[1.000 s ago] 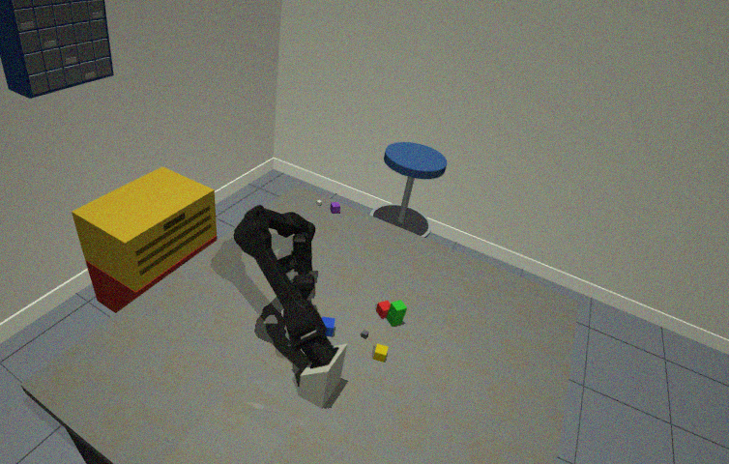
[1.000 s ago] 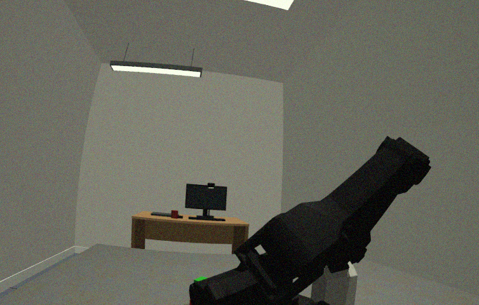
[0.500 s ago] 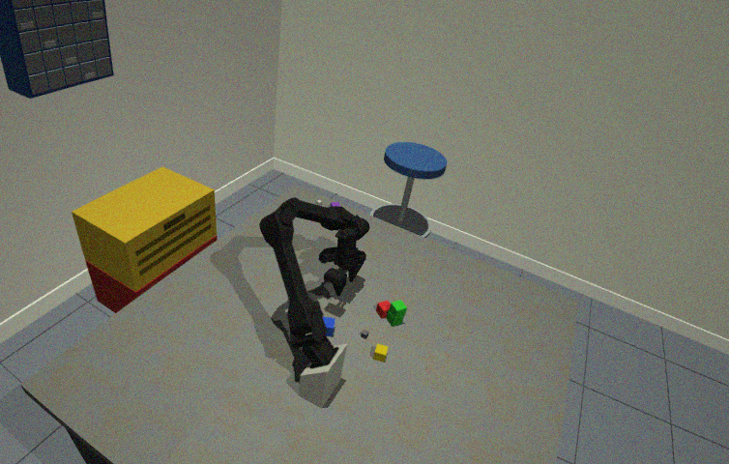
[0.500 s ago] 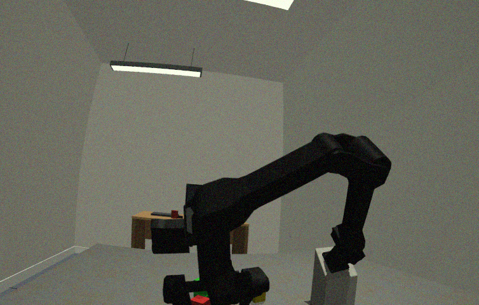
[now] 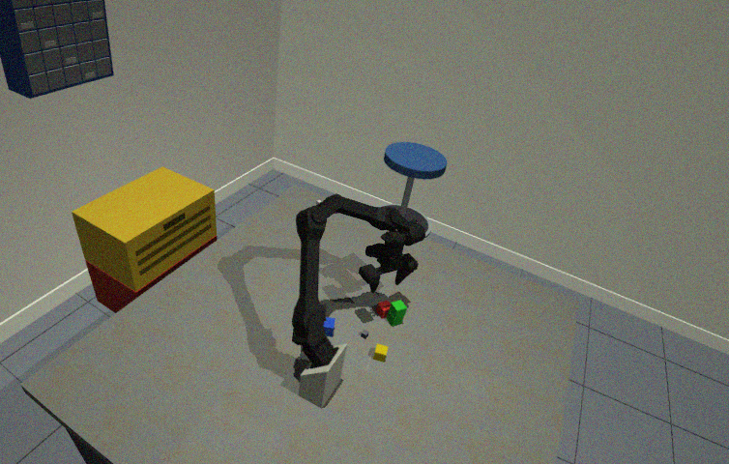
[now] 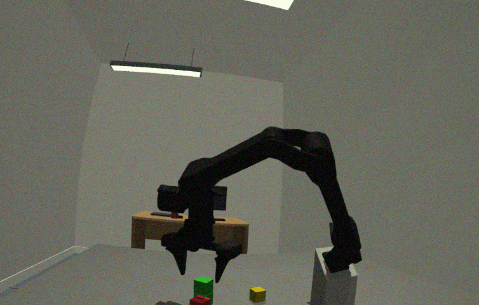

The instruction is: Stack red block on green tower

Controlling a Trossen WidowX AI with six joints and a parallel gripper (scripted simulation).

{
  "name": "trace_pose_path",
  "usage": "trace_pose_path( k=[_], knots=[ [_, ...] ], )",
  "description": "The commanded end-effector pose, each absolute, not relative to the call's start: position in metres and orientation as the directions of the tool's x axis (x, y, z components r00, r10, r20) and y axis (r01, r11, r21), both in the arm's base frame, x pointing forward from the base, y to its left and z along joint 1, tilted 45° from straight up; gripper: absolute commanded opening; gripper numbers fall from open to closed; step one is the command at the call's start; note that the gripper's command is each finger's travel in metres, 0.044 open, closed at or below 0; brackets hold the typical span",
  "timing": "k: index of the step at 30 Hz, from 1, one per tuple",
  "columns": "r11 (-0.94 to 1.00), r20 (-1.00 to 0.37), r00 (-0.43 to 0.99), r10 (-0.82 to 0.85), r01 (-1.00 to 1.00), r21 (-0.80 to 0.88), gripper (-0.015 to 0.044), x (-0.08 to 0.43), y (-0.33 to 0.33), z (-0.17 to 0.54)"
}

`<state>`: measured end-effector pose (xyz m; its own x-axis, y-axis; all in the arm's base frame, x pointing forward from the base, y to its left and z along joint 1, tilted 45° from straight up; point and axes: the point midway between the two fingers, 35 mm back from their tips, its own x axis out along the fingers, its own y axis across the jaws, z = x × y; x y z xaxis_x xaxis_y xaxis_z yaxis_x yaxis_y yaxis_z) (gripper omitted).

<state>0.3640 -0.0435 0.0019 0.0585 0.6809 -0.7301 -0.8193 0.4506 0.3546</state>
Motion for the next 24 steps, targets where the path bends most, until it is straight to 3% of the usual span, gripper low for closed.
trace_pose_path(
  k=[1, 24],
  knots=[
    [0.487, -0.713, 0.078, 0.697, -0.781, 0.391, 0.0440, 0.364, -0.057, -0.004],
    [0.486, -0.711, 0.079, 0.699, -0.781, 0.391, 0.0440, 0.369, -0.010, -0.048]
  ],
)
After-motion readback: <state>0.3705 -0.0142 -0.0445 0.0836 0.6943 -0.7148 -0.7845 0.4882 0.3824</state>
